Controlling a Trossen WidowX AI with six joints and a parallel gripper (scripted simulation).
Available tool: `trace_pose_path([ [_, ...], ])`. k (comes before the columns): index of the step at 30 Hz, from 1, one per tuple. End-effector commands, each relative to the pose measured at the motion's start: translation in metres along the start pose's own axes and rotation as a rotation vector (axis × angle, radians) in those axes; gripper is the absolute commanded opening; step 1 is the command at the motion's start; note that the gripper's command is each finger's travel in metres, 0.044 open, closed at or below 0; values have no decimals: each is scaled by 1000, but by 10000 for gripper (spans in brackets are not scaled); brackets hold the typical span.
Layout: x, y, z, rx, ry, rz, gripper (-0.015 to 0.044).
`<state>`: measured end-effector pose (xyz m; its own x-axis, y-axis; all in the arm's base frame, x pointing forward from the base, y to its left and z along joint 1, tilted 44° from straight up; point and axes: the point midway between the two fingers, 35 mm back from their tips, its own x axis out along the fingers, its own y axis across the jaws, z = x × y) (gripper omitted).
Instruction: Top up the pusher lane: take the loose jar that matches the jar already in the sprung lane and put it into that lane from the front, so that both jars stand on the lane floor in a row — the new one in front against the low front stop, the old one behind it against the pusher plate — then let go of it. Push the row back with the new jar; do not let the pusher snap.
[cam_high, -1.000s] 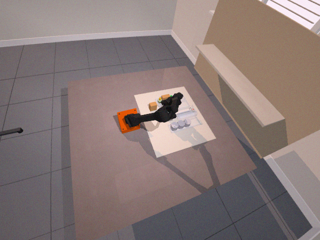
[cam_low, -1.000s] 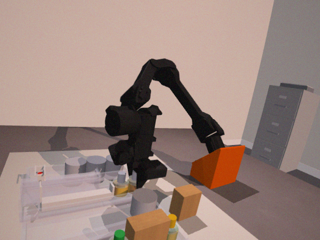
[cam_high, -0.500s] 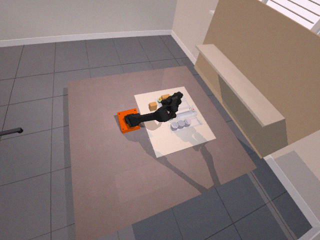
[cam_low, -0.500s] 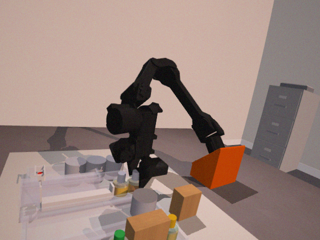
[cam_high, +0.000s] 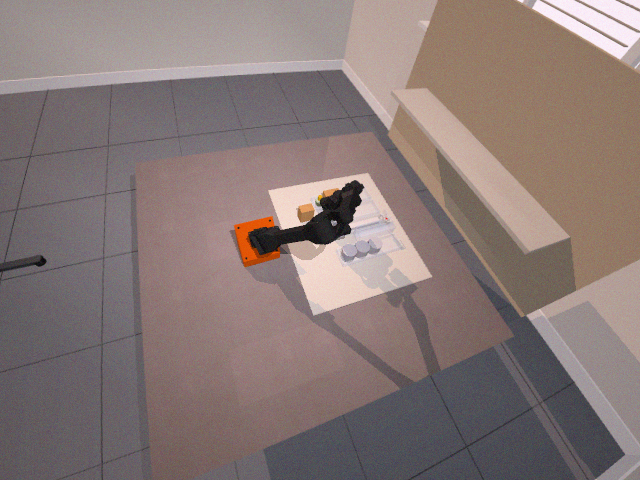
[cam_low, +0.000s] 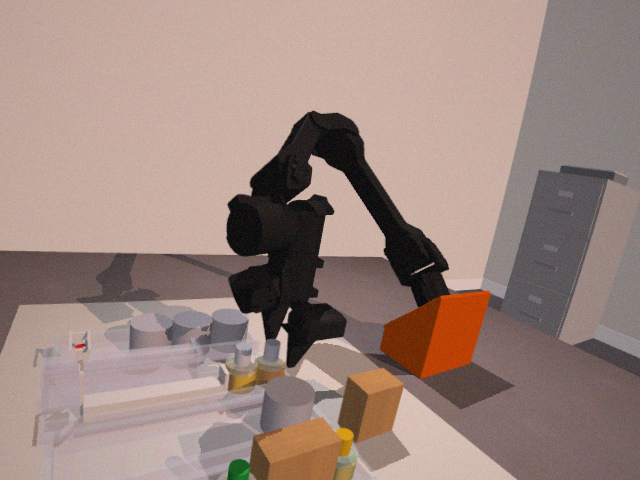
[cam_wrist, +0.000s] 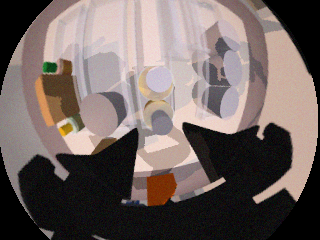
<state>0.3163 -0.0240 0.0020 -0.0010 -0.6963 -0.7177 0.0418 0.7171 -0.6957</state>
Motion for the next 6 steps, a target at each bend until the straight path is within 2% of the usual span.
trace_pose_path([
  [1, -1, 2, -15, 1, 3, 5, 301],
  [6, -1, 2, -33, 1, 3, 5, 301],
])
